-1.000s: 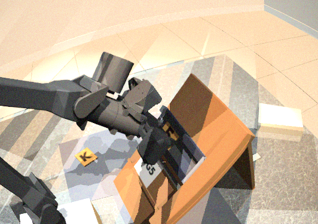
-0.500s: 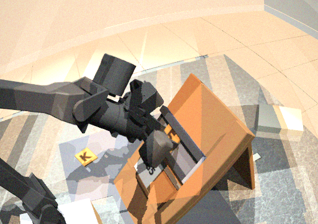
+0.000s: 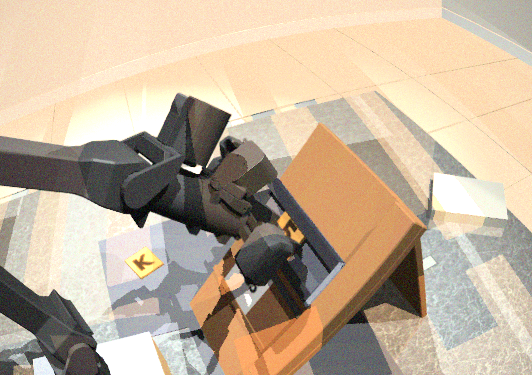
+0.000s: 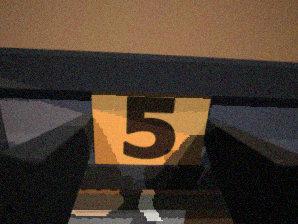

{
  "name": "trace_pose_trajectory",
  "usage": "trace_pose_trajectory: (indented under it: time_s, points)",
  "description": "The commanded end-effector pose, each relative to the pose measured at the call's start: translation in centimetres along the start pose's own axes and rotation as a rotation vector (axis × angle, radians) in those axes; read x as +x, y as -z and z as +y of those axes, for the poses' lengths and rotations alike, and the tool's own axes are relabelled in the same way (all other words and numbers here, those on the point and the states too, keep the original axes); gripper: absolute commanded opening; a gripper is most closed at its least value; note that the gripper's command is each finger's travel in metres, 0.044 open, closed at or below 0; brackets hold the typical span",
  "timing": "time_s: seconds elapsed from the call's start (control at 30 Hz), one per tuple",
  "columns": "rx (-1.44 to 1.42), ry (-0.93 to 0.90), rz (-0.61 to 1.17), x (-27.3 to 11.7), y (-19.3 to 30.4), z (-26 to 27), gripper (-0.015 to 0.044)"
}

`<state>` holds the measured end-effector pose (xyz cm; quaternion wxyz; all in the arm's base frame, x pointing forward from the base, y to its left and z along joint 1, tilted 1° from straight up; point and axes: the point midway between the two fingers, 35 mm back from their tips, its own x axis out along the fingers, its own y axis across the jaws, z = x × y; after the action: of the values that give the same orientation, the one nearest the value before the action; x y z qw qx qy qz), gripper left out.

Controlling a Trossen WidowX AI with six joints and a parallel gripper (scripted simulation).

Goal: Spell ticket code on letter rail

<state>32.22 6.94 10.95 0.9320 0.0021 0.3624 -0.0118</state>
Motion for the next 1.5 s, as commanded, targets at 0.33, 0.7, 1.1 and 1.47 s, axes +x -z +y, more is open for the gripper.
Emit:
trace_pose_trajectory:
  time_s: [0.33,0.7,1.1,1.47]
  points:
    - [-0.001,-0.003,-0.002,0.0,-0.1,-0.8,0.0000]
    - [-0.002,-0.003,-0.002,0.0,-0.1,-1.4,0.0000]
    - [-0.002,-0.003,-0.002,0.0,-0.1,-2.0,0.0000]
    - [-0.002,-0.002,-0.002,0.0,-0.1,-2.6,0.0000]
